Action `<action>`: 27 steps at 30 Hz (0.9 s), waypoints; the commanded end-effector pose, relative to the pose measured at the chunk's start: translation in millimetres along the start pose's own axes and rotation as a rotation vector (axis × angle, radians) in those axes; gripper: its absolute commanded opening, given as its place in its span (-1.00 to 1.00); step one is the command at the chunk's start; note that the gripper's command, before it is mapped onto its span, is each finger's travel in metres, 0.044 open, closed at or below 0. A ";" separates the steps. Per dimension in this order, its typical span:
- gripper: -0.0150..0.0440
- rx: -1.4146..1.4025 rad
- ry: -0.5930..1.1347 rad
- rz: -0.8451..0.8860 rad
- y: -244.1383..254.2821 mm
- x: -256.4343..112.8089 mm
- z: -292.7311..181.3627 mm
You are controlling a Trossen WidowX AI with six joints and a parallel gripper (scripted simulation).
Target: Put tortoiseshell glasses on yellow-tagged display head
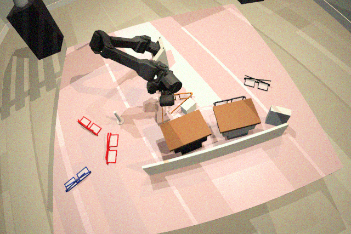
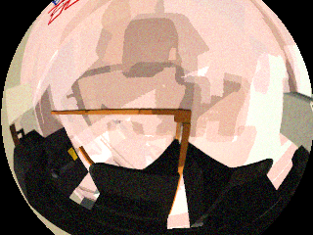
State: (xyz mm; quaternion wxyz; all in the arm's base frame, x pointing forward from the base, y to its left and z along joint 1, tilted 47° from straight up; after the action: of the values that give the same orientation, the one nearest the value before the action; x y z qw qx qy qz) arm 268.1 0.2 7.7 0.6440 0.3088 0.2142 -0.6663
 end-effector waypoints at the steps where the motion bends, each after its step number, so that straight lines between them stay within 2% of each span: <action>1: -0.49 0.001 0.000 0.000 -0.1 0.0 0.1; 6: -0.49 0.000 0.004 0.001 2.0 -13.8 -1.6; 20: -0.49 -0.004 0.001 0.000 3.2 -98.0 -7.9; 27: -0.49 -0.005 0.005 -0.002 7.4 -102.0 -4.0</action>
State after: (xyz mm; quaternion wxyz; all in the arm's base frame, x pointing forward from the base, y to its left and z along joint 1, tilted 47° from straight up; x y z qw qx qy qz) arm 271.2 78.3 70.6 0.6463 0.3045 0.2163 -0.6654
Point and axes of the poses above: the point midway between the two fingers, 35 mm back from their tips, its own x axis out along the fingers, its own y axis across the jaws, z = x × y, the point moved 6 cm from there along -x, back along the fingers, and after that the axes turned 5 degrees about -x, right-handed, at the moved point
